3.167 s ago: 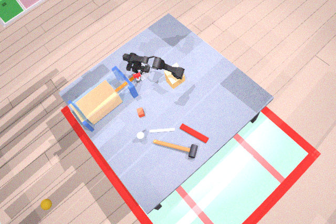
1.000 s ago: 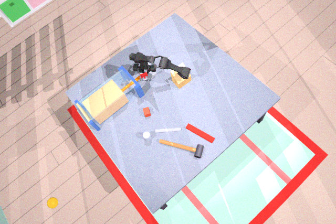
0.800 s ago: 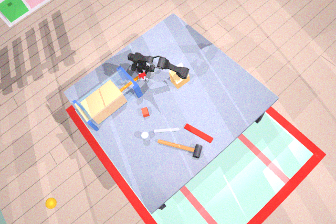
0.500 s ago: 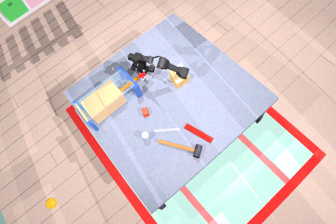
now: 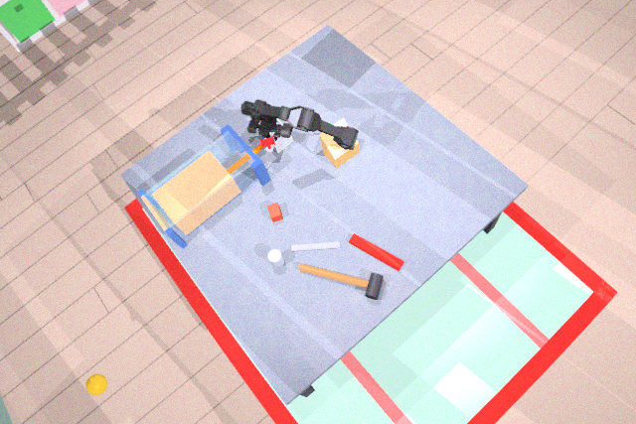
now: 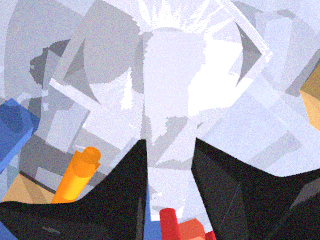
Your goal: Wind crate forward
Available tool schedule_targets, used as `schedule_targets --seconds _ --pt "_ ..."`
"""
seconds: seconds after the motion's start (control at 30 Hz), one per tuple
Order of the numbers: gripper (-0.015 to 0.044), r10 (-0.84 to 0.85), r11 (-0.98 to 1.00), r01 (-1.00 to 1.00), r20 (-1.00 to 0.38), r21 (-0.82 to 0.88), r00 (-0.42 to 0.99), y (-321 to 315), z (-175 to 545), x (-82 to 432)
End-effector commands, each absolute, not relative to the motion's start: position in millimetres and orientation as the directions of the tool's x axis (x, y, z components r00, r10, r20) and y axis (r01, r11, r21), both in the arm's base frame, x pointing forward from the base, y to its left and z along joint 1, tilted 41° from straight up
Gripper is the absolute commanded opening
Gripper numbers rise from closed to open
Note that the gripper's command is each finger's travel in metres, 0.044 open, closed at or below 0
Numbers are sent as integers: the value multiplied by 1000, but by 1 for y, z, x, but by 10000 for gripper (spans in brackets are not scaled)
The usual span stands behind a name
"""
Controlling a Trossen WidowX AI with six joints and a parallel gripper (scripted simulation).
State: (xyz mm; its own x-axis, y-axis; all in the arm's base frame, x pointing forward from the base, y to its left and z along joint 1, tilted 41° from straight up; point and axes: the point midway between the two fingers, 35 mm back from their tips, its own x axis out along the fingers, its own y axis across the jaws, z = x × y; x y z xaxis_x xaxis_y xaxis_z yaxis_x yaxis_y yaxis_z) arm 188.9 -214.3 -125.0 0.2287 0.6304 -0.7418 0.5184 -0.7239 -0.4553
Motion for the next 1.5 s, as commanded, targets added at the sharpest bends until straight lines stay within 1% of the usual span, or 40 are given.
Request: schedule_targets --seconds 0.0,0.97,1.13,1.23,1.27,1.47 --pt "0 636 -712 540 -738 -449 227 -211 -128 190" --pt "0 631 -739 469 -741 -484 229 -214 -129 192" --pt "0 636 -710 546 -737 -445 226 -211 -128 190" --pt "0 637 -708 550 -737 -443 226 -211 -127 190" --pt "26 633 -722 520 -739 -457 230 -214 -125 189" --pt "184 633 -722 520 -739 -457 230 -214 -125 189"
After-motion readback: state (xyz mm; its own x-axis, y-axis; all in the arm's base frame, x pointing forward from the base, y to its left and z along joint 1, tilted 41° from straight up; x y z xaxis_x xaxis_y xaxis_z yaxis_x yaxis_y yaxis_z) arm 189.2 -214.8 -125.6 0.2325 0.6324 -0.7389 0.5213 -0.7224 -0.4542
